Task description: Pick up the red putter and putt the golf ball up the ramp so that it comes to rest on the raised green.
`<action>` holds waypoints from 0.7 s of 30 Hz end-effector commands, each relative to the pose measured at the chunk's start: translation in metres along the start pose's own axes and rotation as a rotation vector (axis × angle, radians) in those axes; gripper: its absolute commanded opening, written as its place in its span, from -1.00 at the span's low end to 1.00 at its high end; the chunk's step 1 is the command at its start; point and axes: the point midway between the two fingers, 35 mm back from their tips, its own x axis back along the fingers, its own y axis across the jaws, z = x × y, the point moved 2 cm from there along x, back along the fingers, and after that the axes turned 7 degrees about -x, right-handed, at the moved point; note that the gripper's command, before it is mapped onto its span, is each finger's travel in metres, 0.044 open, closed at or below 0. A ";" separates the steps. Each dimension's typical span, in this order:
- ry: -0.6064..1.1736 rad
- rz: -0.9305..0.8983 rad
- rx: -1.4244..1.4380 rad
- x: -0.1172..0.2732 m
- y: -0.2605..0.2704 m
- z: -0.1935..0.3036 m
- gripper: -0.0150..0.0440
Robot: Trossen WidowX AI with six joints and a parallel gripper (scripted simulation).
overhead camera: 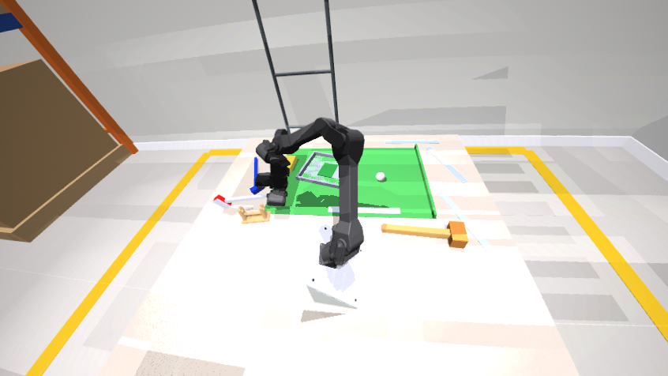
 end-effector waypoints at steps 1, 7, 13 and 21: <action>-0.020 0.009 -0.009 0.027 0.000 -0.007 -0.49; -0.008 0.011 -0.025 0.021 -0.002 -0.001 -0.49; -0.006 0.031 -0.222 0.041 -0.021 0.033 -0.49; 0.000 0.059 -0.495 0.065 -0.041 0.084 -0.49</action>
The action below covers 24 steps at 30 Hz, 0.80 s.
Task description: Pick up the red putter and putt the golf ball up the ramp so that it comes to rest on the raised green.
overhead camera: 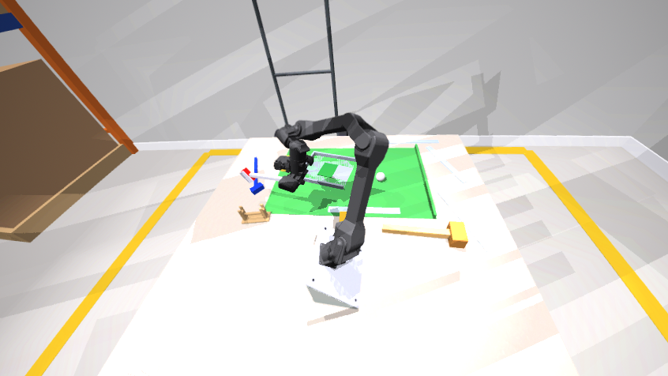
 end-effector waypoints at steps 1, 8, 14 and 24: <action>-0.003 0.021 -0.160 0.015 -0.021 0.025 -0.49; 0.007 0.048 -0.400 0.032 -0.048 0.067 -0.49; 0.018 0.074 -0.607 0.044 -0.066 0.106 -0.49; 0.042 0.124 -0.952 0.061 -0.084 0.176 -0.49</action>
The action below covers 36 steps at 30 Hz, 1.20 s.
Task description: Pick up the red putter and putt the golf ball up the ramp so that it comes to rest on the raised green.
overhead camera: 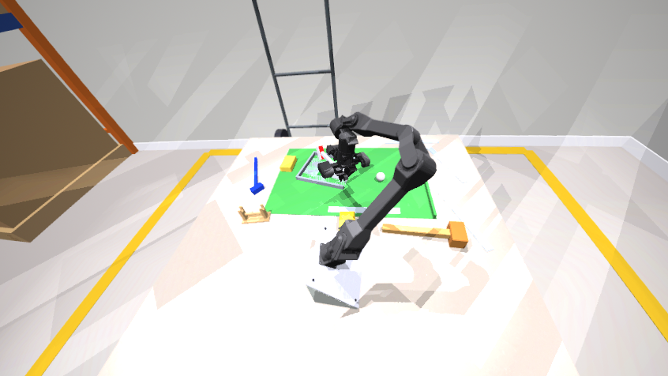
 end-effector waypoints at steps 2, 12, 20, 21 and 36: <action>0.001 0.034 -0.199 0.008 -0.035 0.023 -0.49; 0.020 0.101 -0.543 0.016 -0.089 0.072 -0.49; 0.032 0.160 -0.794 0.021 -0.120 0.114 -0.49; 0.033 0.162 -0.799 0.022 -0.120 0.115 -0.49; 0.032 0.161 -0.800 -0.006 -0.124 0.117 -0.49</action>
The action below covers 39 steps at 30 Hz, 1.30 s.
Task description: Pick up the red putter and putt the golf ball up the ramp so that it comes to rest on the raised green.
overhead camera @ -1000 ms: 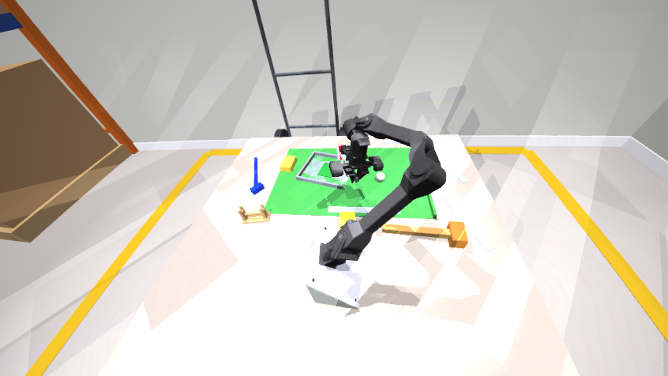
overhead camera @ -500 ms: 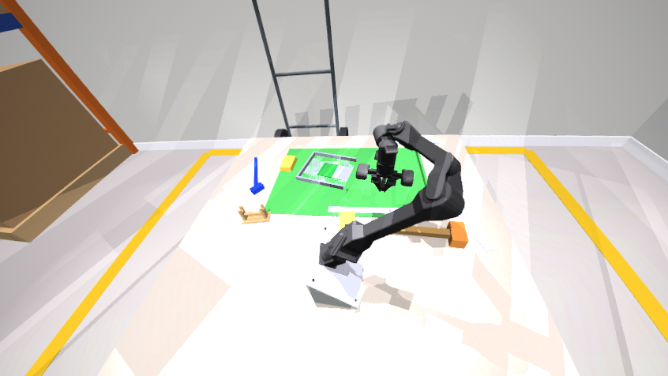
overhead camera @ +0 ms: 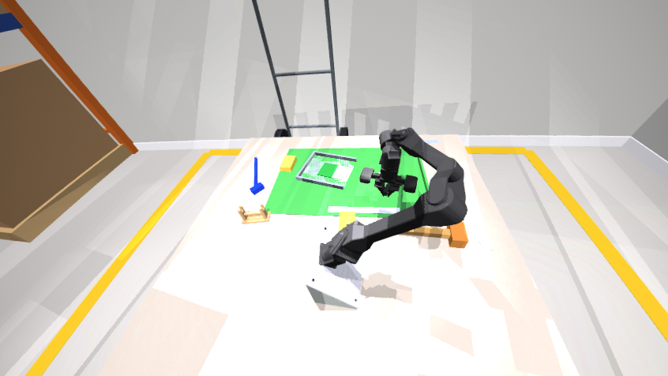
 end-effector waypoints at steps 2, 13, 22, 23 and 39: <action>-0.009 0.004 -0.002 -0.020 -0.002 0.001 -0.49; -0.009 0.004 -0.002 -0.032 -0.002 0.001 -0.49; -0.009 0.004 -0.002 -0.046 -0.002 0.001 -0.49; -0.009 0.005 -0.002 -0.048 -0.003 0.001 -0.49; -0.003 0.005 -0.007 -0.051 -0.006 0.001 -0.49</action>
